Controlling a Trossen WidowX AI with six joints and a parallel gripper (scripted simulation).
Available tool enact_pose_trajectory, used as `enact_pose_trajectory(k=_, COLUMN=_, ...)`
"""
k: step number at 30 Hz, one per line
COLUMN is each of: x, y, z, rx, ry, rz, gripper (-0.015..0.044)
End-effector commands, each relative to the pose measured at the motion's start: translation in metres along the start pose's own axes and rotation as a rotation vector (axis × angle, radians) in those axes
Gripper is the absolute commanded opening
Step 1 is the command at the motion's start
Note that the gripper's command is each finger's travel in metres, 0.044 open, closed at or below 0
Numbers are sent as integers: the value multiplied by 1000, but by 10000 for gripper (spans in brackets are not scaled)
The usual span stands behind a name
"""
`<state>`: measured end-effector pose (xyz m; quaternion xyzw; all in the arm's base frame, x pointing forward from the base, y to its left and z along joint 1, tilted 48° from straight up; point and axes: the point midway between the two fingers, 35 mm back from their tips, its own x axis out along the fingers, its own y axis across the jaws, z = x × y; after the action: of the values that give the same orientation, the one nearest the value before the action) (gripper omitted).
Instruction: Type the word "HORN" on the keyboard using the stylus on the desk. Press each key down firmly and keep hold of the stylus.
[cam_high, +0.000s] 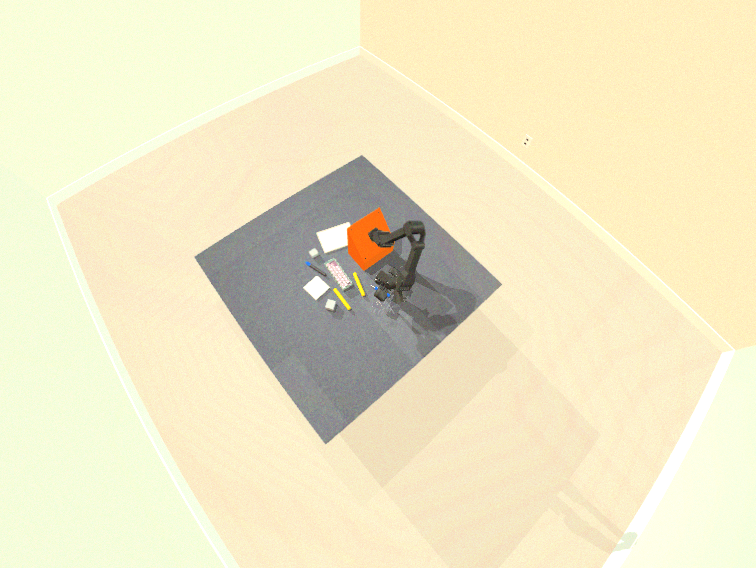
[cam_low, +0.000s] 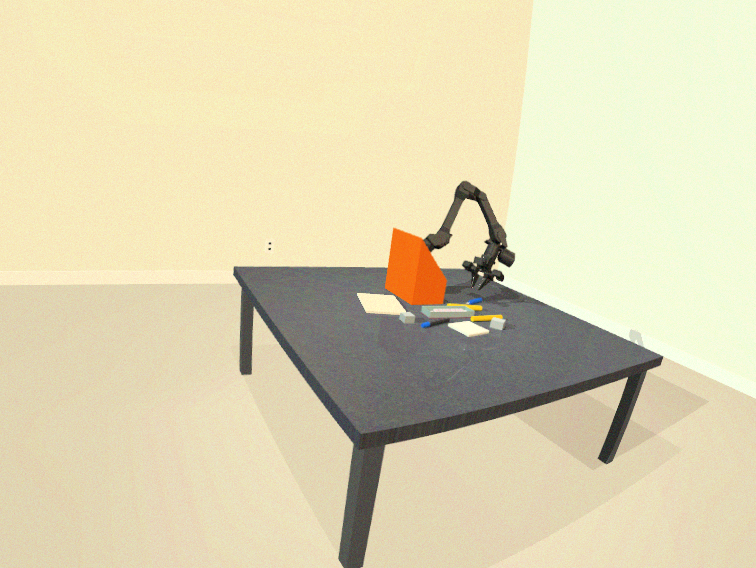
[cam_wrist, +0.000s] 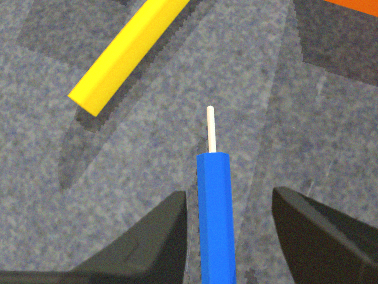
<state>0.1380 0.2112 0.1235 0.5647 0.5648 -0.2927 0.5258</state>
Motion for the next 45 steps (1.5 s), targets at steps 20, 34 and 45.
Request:
enact_pose_trajectory(k=20, x=17, y=2, z=-12, rx=4, ry=-1, rz=8, gripper=150)
enact_pose_trajectory(k=34, x=28, y=2, z=-18, rx=4, ry=0, rz=8, gripper=150)
enact_pose_trajectory(k=45, x=38, y=2, z=-23, rx=4, ry=0, rz=8, gripper=150)
